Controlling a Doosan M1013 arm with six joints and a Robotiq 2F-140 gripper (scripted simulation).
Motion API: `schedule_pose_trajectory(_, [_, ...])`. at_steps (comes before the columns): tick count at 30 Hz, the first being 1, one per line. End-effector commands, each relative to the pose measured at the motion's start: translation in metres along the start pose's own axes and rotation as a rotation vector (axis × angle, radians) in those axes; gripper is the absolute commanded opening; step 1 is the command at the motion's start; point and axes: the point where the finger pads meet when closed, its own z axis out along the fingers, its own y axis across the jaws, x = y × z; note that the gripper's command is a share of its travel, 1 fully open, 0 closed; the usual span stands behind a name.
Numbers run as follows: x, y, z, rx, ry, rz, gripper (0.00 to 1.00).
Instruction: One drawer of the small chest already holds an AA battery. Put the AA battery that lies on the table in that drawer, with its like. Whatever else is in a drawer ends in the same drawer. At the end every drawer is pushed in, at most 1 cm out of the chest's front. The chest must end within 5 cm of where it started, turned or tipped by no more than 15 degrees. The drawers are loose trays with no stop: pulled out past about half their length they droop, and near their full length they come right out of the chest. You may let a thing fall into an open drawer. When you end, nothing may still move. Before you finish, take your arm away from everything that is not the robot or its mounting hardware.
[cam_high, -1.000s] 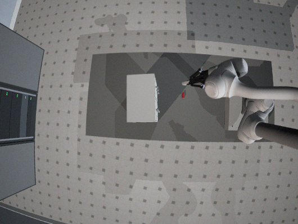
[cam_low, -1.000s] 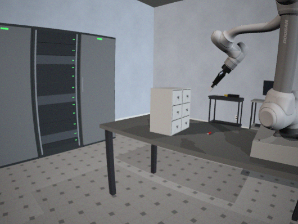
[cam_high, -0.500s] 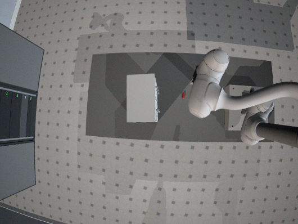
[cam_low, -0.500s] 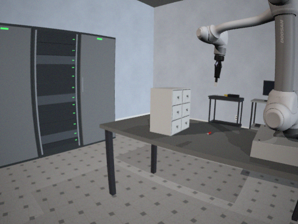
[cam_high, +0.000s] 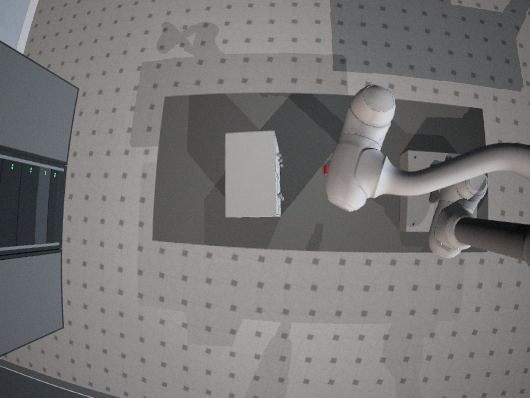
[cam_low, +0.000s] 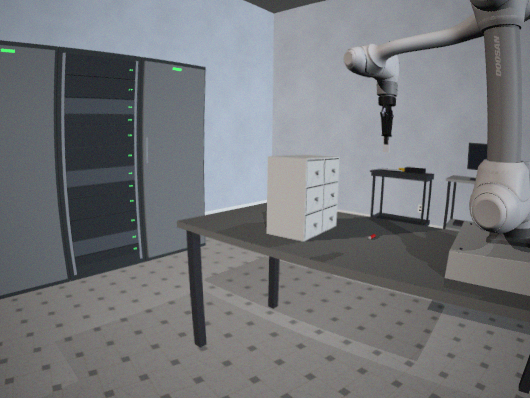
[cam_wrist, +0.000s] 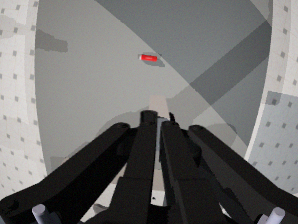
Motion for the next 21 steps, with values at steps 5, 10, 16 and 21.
schedule_pose_trajectory(5, [0.0, 0.0, 0.0, 0.0, 0.0, 0.0, 0.0])
schedule_pose_trajectory(10, [0.005, -0.025, 0.0, 0.0, 0.0, 0.0, 0.0])
schedule_pose_trajectory(16, [0.014, -0.107, 0.002, 0.0, 0.0, 0.0, 0.0])
schedule_pose_trajectory(21, [0.013, -0.157, 0.002, 0.001, 0.0, 0.0, 0.0])
